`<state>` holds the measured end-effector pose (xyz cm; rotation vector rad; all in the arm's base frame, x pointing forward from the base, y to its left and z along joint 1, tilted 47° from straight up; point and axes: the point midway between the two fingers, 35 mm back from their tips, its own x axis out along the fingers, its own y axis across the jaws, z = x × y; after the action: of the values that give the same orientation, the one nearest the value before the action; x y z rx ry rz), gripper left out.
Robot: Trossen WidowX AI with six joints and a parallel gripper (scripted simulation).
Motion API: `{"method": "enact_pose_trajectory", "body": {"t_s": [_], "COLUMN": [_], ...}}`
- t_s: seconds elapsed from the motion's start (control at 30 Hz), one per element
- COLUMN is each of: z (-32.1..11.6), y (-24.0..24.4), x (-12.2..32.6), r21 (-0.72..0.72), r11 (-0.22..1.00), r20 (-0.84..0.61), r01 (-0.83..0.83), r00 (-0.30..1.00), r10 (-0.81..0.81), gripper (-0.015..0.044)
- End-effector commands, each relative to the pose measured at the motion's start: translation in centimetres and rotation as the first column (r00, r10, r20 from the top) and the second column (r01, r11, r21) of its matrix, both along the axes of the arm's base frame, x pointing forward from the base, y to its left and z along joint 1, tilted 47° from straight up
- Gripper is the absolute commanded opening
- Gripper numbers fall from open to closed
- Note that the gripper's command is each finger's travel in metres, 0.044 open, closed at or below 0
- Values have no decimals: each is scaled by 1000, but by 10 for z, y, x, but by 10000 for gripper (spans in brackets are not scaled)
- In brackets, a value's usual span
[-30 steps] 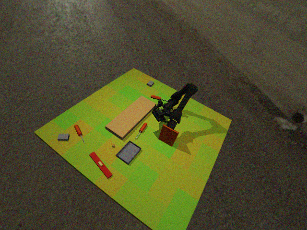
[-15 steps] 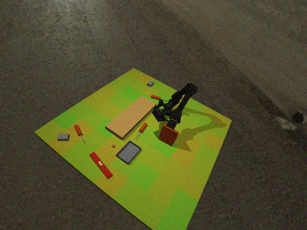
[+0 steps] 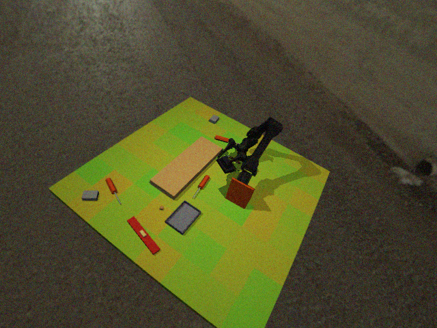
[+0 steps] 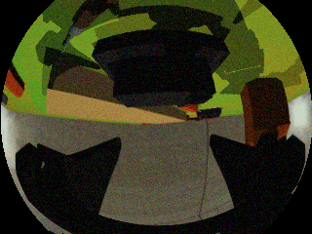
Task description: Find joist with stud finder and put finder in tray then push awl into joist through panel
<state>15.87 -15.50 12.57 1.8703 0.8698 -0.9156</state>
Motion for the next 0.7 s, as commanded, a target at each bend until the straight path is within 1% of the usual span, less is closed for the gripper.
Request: {"method": "enact_pose_trajectory", "body": {"t_s": [0.0,0.1,0.23,0.3,0.37,0.43,0.53,0.6,0.67], "z": [23,34,26,18,7,-4,-13,-15,-19], "y": [23,39,32,30,26,20,10,4,4], "x": [1,1,2,0,-1,-2,-1,1,3], "r21": [-13,-9,-38,-114,-234,-361,-505,-560,-575], "r11": [1000,1000,999,989,950,868,689,565,437], "r20": [5,6,-4,-49,-130,-237,-404,-497,-587], "r01": [1,2,-29,-95,-207,-340,-520,-606,-692], "r00": [1000,1000,1000,995,975,934,848,791,721], "r10": [-1,-2,29,90,180,268,344,356,369], "gripper": [440,440,440,440,440,440,440,440,440]}}
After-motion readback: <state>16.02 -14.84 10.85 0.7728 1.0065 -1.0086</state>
